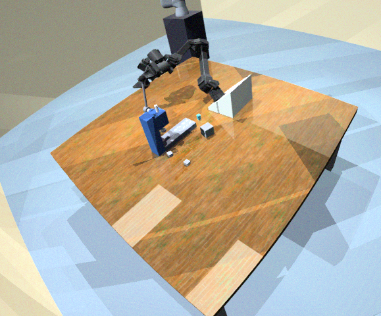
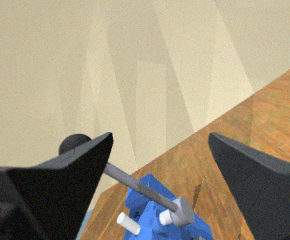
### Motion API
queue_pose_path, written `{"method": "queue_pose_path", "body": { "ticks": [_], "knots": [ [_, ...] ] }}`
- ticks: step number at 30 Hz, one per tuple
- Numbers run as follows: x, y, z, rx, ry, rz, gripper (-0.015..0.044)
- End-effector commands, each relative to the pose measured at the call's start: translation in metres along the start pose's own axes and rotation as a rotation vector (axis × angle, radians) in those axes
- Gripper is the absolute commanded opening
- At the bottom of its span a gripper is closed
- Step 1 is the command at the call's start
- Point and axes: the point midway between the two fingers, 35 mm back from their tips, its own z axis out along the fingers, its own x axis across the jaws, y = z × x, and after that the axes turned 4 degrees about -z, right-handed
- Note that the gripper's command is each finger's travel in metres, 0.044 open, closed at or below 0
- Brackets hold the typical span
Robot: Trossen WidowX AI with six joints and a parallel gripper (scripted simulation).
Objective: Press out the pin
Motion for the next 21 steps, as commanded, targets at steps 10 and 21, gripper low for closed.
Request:
{"method": "queue_pose_path", "body": {
  "ticks": [10,21],
  "knots": [
    [0.040,0.030,-0.002,-0.087,0.156,0.079,0.0440],
    [0.122,0.029,0.000,-0.046,0.397,-0.165,0.0440]
  ]
}}
